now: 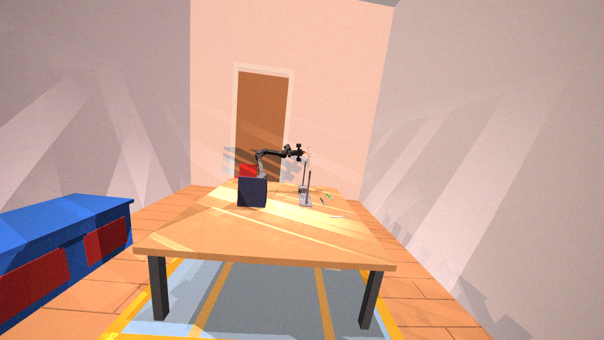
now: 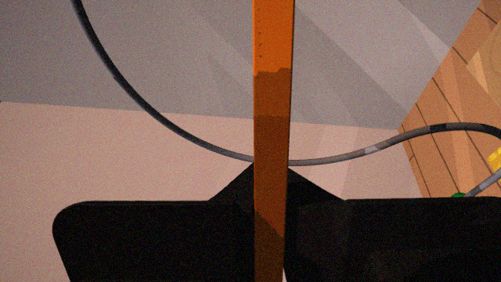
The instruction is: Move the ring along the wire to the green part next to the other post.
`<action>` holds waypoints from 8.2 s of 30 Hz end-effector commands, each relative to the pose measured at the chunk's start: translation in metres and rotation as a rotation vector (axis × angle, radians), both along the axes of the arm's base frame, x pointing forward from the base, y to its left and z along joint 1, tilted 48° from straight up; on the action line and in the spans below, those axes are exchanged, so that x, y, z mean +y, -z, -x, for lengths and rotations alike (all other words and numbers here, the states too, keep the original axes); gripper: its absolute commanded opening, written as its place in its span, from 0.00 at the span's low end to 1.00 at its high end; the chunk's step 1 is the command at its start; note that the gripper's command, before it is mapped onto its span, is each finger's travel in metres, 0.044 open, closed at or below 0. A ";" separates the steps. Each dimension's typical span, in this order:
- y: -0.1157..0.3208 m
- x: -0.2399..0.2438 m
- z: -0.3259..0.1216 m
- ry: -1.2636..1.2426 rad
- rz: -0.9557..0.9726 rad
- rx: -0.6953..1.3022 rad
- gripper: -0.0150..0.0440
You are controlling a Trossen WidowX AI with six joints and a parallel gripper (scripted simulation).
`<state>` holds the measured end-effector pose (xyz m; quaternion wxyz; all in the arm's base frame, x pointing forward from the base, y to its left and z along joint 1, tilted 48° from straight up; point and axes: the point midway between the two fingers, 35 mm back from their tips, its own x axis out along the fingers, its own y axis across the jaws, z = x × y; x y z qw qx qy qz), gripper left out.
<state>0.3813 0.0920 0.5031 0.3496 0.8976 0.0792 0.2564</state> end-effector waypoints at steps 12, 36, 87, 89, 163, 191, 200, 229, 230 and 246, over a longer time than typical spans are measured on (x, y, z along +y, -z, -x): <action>0.000 -0.004 -0.001 0.005 -0.187 0.020 0.00; -0.005 -0.012 -0.002 0.014 -0.487 0.038 0.00; -0.004 0.030 0.002 0.012 -0.547 0.034 0.00; -0.003 0.036 0.003 0.011 -0.507 0.031 0.00; 0.214 0.125 0.017 -0.060 1.264 -0.088 0.00; 0.258 0.092 0.016 -0.067 1.499 -0.103 0.00; 0.268 0.084 0.015 -0.068 1.534 -0.105 0.00; 0.314 0.021 0.012 -0.082 1.983 -0.135 0.00; 0.315 0.018 0.012 -0.083 2.006 -0.136 0.00; 0.323 -0.041 0.008 -0.097 2.401 -0.163 0.00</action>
